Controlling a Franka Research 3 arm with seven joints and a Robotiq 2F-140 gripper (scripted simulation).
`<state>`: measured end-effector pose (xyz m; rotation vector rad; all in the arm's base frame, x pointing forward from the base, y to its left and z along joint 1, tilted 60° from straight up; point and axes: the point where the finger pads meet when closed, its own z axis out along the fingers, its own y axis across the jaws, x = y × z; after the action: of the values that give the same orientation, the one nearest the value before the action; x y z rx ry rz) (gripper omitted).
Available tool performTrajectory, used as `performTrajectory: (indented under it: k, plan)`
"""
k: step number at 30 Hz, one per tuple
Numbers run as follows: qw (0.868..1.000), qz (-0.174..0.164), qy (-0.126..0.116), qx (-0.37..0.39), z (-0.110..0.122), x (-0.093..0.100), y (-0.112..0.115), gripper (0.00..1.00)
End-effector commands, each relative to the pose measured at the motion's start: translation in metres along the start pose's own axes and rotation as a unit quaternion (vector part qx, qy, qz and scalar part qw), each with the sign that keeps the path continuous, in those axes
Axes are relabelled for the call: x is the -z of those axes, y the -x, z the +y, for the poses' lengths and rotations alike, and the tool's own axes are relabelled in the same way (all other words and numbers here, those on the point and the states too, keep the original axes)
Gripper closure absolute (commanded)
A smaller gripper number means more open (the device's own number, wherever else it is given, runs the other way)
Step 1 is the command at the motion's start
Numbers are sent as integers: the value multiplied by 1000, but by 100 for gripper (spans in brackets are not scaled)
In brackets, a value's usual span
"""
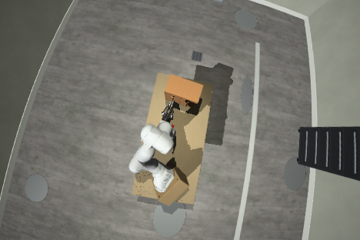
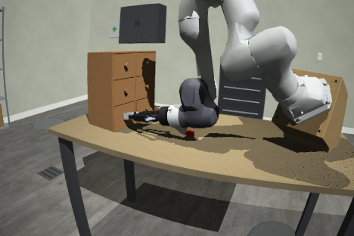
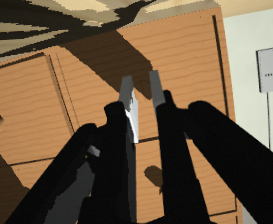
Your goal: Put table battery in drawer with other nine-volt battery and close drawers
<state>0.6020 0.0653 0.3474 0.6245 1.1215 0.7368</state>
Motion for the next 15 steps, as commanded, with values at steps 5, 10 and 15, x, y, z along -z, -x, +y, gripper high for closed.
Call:
performTrajectory:
  k: [5, 10, 15]
  plan:
    - [1000, 1, -1, 3, 0, 0, 0, 92]
    - [1000, 1, -1, 3, 0, 1, -1, 92]
    - [1000, 1, -1, 3, 0, 3, -1, 92]
